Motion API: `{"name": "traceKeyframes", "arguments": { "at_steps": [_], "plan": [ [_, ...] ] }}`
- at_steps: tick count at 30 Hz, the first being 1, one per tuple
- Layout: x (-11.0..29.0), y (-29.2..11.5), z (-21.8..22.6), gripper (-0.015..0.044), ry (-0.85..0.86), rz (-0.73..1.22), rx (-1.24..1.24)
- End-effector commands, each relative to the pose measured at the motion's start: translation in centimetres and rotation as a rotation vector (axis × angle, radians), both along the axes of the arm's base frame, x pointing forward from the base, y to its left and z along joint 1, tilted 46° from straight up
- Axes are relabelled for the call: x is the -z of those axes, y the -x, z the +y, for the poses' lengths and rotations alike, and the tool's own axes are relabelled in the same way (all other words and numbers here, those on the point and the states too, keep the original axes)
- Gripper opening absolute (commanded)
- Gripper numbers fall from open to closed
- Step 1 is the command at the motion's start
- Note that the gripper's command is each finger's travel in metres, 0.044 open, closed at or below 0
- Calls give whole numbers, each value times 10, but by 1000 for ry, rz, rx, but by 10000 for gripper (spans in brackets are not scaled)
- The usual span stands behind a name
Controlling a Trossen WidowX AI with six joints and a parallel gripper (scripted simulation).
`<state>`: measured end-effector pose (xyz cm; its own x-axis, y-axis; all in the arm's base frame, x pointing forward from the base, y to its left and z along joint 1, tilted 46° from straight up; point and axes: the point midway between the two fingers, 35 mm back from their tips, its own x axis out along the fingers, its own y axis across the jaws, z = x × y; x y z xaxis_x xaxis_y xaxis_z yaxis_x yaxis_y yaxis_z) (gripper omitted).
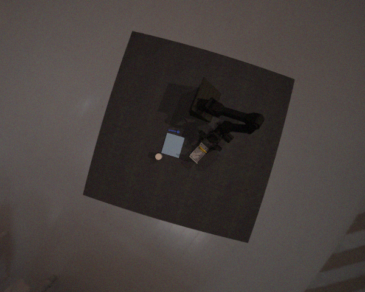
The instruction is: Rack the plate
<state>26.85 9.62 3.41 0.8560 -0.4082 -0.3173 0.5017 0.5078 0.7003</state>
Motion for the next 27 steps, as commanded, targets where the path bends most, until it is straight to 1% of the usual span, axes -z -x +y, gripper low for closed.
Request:
{"name": "traceKeyframes", "arguments": {
  "at_steps": [1,10,18,27],
  "plan": [
    [0,0,0,157,0,0,0],
    [0,0,0,394,0,0,0],
    [-4,0,-3,400,0,2,1],
    [-54,4,-44,400,6,16,6]
  ]
}}
